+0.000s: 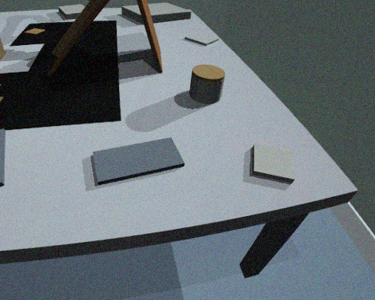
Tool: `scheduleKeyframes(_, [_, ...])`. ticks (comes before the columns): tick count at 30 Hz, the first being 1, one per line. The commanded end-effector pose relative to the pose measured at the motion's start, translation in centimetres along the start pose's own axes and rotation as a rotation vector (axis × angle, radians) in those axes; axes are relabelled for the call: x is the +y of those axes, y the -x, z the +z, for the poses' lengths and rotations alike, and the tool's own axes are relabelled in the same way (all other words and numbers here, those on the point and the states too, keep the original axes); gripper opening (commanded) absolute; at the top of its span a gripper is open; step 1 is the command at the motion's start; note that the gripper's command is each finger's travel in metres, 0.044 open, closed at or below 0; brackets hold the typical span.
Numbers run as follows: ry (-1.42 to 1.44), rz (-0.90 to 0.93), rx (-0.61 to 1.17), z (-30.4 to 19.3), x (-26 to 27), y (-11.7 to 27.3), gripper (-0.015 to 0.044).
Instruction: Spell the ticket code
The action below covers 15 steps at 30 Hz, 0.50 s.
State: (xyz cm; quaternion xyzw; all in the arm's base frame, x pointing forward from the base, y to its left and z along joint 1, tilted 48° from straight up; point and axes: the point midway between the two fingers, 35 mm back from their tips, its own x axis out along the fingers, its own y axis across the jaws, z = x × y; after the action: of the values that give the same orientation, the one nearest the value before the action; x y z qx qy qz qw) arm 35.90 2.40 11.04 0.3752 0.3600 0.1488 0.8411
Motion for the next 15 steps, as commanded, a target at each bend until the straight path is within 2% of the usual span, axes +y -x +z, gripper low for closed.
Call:
scheduleKeyframes(1, [0.003, 0.002, -0.002, 0.06, -0.2, 0.05, 0.0])
scheduleKeyframes(15, [0.004, 0.002, -0.002, 0.02, -0.74, 0.01, 0.0])
